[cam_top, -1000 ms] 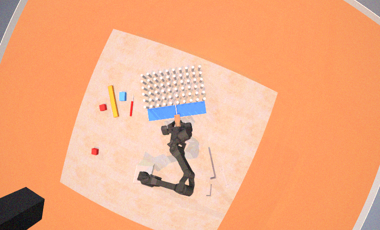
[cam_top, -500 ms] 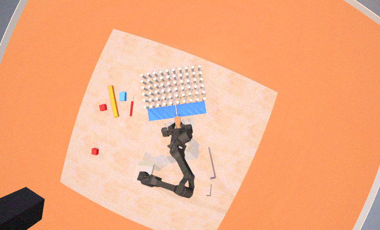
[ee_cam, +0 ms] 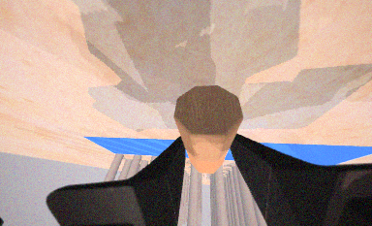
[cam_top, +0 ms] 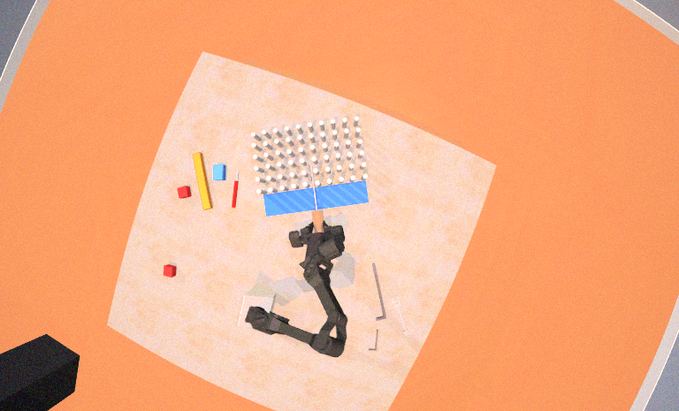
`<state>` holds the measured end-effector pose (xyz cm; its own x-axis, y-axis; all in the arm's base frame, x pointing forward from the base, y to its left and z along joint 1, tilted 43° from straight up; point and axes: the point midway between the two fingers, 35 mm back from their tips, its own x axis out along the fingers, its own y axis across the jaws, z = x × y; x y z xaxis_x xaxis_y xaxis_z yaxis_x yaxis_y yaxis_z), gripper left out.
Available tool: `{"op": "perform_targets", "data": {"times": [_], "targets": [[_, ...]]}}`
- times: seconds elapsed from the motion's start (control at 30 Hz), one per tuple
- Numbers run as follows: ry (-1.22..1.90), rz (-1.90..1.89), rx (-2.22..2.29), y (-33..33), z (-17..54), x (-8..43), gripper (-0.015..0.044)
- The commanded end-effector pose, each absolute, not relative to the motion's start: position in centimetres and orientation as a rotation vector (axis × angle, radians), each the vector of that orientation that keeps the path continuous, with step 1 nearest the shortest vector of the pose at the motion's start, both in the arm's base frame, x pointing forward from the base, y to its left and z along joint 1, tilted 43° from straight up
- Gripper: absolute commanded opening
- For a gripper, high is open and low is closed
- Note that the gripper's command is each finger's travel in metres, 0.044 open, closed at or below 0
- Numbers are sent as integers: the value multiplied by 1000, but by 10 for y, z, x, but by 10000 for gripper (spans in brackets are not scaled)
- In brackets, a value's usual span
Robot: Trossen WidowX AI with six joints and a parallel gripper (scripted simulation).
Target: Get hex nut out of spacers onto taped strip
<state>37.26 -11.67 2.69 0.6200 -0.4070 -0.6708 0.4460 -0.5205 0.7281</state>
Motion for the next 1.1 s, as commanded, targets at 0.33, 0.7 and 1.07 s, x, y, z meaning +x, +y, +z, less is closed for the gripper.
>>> {"op": "perform_targets", "data": {"times": [0.33,0.7,1.07], "targets": [[40,-1057,1834,-120,28,363,0],[40,-1058,1834,-123,30,356,0],[41,-1058,1833,-126,32,349,0]]}}
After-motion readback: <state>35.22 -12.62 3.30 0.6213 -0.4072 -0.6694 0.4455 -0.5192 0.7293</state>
